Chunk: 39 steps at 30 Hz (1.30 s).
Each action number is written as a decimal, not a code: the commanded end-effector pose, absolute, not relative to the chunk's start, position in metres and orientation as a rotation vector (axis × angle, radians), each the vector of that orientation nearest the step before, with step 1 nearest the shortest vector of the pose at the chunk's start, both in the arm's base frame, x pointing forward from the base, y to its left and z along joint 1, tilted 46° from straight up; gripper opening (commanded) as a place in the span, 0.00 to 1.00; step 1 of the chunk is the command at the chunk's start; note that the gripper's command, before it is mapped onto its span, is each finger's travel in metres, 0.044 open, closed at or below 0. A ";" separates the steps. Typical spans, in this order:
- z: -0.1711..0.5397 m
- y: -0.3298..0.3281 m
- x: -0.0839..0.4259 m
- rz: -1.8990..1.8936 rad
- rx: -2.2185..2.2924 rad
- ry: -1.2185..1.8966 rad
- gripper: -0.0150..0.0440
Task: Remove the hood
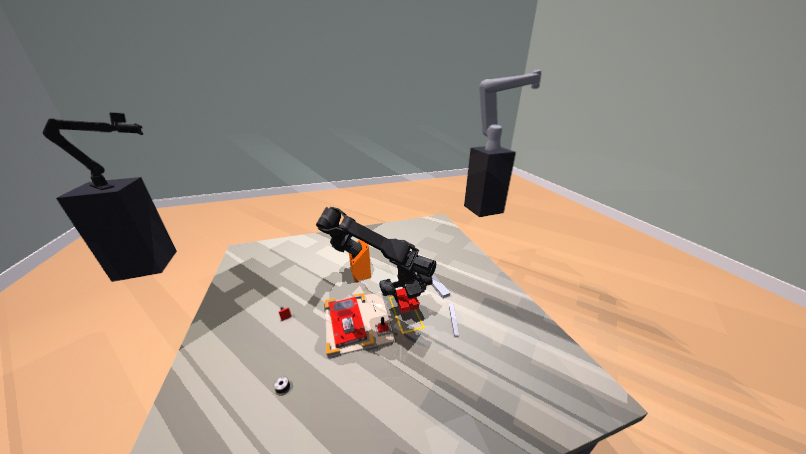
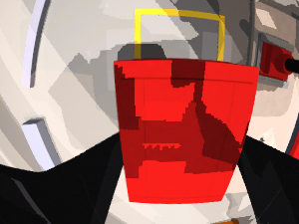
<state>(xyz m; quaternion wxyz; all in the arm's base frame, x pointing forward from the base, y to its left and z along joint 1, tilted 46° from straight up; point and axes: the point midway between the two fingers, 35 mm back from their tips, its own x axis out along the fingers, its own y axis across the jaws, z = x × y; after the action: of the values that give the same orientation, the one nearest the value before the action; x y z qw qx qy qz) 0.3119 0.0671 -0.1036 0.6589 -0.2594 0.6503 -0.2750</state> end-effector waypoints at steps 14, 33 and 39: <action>-0.112 0.058 0.311 -0.623 -0.596 1.473 0.25; -0.120 0.049 0.310 -0.624 -0.597 1.473 0.25; -0.123 0.046 0.310 -0.624 -0.597 1.472 0.25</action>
<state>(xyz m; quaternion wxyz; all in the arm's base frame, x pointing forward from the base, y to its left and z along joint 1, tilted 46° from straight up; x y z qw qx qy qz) 0.3107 0.0484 -0.1208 0.6588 -0.2600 0.6498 -0.2759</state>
